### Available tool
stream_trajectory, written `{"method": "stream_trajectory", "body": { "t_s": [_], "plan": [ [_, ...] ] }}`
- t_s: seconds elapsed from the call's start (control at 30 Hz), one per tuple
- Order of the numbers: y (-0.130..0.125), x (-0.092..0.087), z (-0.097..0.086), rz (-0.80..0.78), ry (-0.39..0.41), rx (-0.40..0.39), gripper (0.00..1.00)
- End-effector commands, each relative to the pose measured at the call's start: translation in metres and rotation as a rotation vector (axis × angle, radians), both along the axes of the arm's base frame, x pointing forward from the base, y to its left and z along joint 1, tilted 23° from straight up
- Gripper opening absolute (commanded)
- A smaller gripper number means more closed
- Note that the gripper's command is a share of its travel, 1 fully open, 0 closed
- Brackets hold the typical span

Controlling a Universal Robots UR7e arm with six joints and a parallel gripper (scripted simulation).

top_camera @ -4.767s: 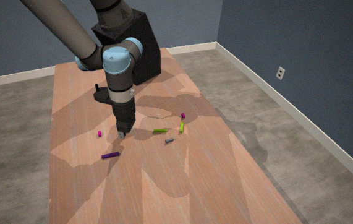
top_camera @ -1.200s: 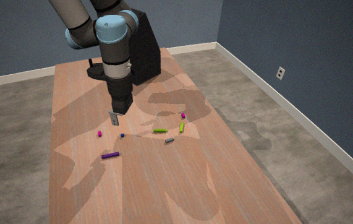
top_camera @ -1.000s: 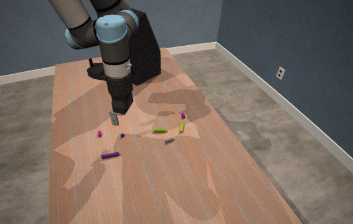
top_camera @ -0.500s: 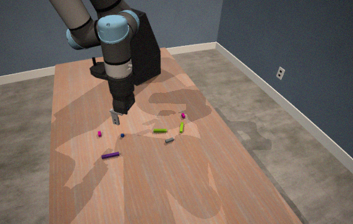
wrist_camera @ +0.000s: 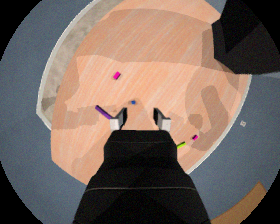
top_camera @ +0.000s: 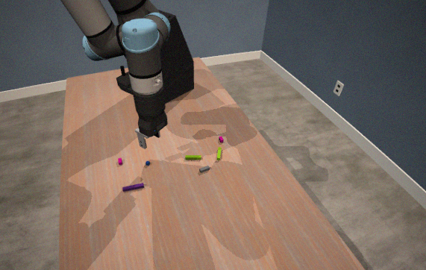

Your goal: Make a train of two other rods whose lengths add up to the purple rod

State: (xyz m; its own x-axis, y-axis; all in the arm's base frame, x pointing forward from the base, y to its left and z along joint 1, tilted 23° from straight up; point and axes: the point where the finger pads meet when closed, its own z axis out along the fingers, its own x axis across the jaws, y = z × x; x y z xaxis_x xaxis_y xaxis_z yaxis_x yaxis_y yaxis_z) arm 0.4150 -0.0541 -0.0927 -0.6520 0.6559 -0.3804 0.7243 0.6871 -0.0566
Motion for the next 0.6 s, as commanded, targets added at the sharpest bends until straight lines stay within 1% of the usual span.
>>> {"method": "stream_trajectory", "body": {
  "t_s": [0.0,0.07,0.17,0.57],
  "plan": [
    [0.008,0.001,-0.004,-0.155,-0.055,0.031,1.00],
    [0.008,0.001,-0.004,-0.155,-0.055,0.031,1.00],
    [0.012,-0.001,-0.006,-0.244,-0.085,0.053,1.00],
    [0.025,-0.003,-0.013,-0.470,-0.161,0.108,1.00]
  ]
}}
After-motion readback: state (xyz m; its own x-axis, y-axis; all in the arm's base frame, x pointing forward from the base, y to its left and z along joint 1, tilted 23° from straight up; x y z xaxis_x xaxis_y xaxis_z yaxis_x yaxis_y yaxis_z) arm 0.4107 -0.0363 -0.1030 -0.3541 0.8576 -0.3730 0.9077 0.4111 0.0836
